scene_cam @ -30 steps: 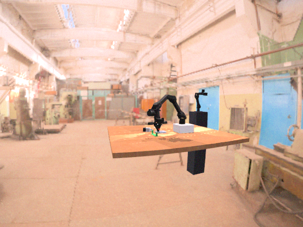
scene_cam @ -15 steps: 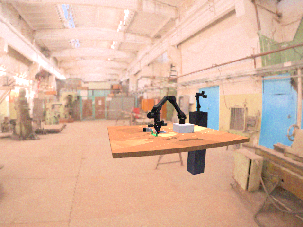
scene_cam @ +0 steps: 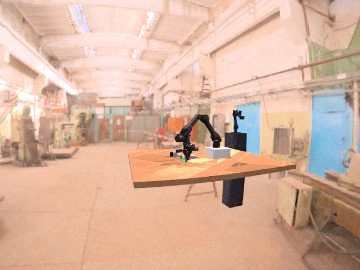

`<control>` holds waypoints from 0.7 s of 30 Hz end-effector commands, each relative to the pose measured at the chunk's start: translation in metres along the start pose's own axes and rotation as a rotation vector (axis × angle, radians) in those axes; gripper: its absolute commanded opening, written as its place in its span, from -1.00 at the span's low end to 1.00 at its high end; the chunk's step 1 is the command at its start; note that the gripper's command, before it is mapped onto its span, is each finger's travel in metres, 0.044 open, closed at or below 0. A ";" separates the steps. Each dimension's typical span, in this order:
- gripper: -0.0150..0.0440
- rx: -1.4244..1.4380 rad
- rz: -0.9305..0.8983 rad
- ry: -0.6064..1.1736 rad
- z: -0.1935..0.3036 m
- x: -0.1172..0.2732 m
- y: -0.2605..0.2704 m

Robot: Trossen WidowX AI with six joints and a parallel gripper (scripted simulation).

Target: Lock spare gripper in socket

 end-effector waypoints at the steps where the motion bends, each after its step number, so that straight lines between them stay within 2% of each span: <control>1: -0.22 0.000 0.000 0.000 0.000 0.000 0.000; 6: 0.19 0.000 0.000 0.000 0.000 0.000 0.000; 21: 0.19 -0.002 -0.017 0.003 -0.004 0.027 0.002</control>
Point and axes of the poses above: the point midway between the two fingers, 35 mm back from their tips, its own x axis back along the fingers, its own y axis across the jaws, z = x × y, the point moved 10 cm from there along x, back along the fingers, and after that the axes turned 12 degrees about x, right-handed, at the moved point
